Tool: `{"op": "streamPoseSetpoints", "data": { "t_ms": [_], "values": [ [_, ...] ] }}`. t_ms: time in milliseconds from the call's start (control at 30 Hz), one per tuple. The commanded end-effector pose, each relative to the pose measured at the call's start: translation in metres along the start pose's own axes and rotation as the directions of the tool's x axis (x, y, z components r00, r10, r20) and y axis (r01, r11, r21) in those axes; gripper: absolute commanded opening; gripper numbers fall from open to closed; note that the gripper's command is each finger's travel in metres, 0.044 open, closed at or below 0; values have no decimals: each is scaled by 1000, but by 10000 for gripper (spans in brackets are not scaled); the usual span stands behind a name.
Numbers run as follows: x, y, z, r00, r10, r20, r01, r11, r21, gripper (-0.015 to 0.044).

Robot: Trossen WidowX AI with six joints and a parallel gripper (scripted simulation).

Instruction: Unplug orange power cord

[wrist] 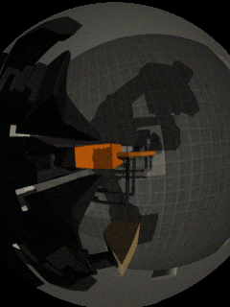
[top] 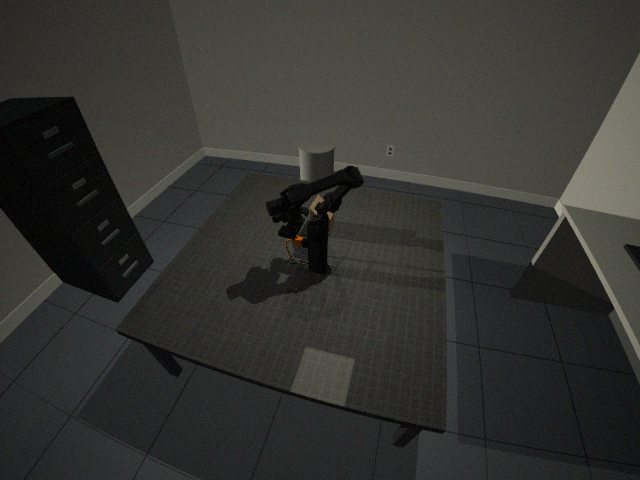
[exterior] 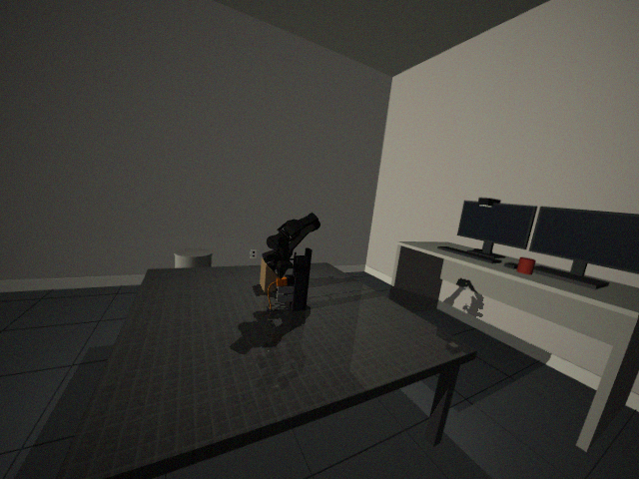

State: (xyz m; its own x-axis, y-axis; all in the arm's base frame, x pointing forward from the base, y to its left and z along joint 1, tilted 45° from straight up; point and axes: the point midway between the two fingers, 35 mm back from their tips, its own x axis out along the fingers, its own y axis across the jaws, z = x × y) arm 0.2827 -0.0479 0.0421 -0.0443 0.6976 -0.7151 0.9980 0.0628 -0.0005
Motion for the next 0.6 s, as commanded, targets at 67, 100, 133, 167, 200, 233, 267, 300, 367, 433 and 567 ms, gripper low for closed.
{"op": "streamPoseSetpoints", "data": {
  "t_ms": [67,100,133,167,200,233,267,300,367,433,567],
  "values": [
    [4,-1,-2,1000,-1,-4,1,1000,6,160],
    [5,-1,-2,1000,-1,-4,1,1000,6,160],
    [7,-1,-2,1000,-1,-4,1,1000,6,160],
    [8,-1,-2,1000,-1,-5,1,1000,6,160],
    [10,-1,-2,1000,-1,-5,1,1000,6,160],
    [11,-1,-2,1000,-1,-5,1,1000,6,160],
    [12,-1,-2,1000,-1,-5,1,1000,6,160],
    [12,-1,-2,1000,-1,-5,1,1000,6,160],
    [10,-1,-2,1000,-3,-2,3,1000,2,134],
    [10,-1,-2,1000,-3,-2,3,1000,2,81],
    [10,-1,-2,1000,-3,-2,3,1000,2,55]
  ]
}}
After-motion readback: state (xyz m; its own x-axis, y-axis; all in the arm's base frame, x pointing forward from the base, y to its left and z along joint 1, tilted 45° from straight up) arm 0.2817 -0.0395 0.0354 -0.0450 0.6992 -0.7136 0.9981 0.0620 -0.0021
